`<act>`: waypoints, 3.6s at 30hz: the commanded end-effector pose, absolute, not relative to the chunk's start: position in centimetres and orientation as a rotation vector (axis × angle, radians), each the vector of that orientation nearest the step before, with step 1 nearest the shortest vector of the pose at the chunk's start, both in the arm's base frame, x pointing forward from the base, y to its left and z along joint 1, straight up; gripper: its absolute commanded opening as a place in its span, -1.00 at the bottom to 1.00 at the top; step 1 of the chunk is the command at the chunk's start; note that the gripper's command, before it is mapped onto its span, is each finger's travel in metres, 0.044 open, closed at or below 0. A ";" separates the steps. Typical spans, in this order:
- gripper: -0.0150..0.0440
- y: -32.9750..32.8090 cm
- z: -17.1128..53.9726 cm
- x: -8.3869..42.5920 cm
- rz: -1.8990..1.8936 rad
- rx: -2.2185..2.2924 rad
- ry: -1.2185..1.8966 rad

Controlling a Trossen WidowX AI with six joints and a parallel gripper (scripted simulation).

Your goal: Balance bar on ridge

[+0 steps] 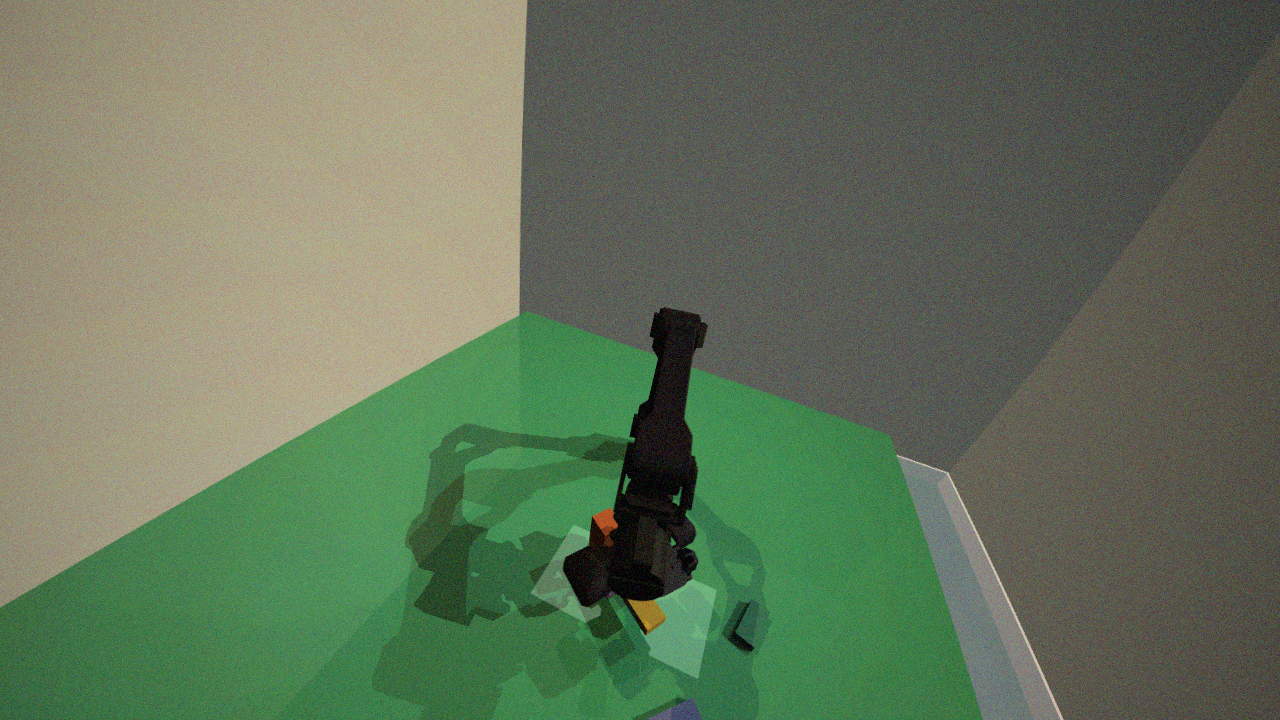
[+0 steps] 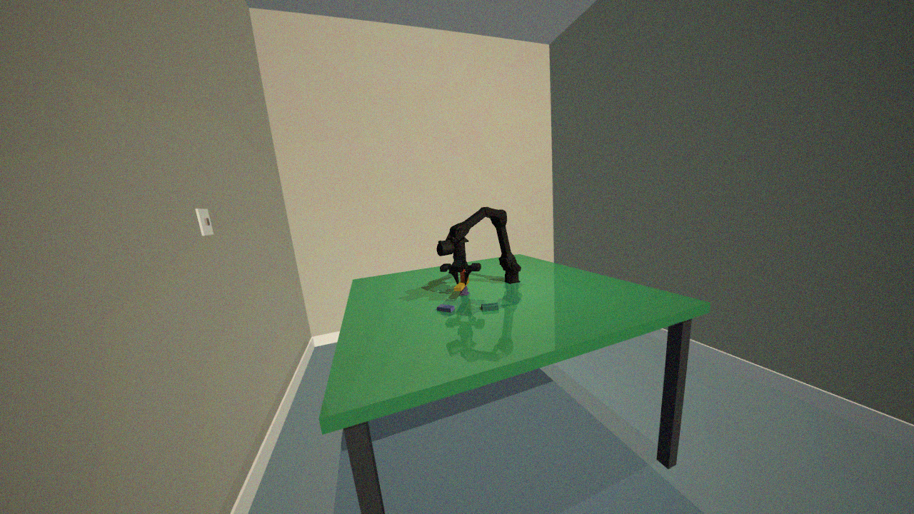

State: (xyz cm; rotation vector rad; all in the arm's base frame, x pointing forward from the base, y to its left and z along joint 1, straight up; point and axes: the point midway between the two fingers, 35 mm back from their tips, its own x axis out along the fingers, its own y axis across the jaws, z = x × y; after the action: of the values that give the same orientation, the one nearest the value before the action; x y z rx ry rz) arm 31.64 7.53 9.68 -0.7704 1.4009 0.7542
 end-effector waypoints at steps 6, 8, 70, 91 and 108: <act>-0.49 7.6 9.3 31.6 0.758 -0.770 1.403; -0.49 7.6 9.3 31.6 0.758 -0.770 1.403; -0.49 7.6 9.5 31.7 0.754 -0.772 1.398; 0.07 7.6 9.5 31.7 0.754 -0.772 1.398; 0.08 7.6 9.5 31.7 0.754 -0.772 1.398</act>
State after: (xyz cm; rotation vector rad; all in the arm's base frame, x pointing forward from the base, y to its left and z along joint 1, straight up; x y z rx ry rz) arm 31.68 7.60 9.55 -0.7721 1.3970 0.7543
